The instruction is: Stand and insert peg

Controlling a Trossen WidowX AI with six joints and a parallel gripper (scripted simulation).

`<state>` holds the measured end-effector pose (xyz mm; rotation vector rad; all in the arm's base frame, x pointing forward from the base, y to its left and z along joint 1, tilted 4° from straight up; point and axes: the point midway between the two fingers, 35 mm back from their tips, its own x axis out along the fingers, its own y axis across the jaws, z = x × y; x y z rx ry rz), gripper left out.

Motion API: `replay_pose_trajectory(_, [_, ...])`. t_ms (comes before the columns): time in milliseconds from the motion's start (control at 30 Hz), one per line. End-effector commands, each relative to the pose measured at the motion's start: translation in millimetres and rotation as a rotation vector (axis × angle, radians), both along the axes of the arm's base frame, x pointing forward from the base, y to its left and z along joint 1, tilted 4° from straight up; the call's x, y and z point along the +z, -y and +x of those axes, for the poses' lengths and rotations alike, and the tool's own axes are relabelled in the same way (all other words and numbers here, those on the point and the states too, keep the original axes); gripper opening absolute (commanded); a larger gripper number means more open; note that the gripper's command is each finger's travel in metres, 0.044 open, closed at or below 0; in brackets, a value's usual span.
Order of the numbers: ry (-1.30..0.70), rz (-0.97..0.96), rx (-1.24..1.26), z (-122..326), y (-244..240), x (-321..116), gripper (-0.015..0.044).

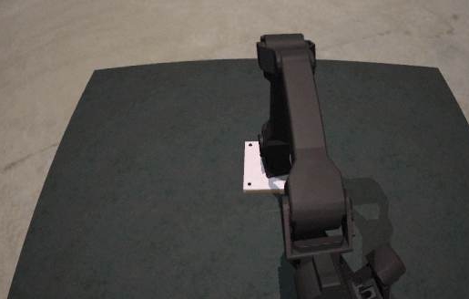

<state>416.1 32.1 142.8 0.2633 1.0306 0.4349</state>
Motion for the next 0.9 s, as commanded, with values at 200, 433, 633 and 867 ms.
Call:
replay_pose_trajectory(200, [-0.275,-0.036,-0.19,-35,-19,-26,0.044])
replay_pose_trajectory(433, [-0.445,-0.1,-0.338,-64,-28,-40,0.044])
replay_pose_trajectory(633, [-0.568,-0.182,-0.475,-91,-33,-49,0.044])
replay_pose_trajectory(867, [-0.668,-0.302,-0.641,-122,-34,-55,0.044])
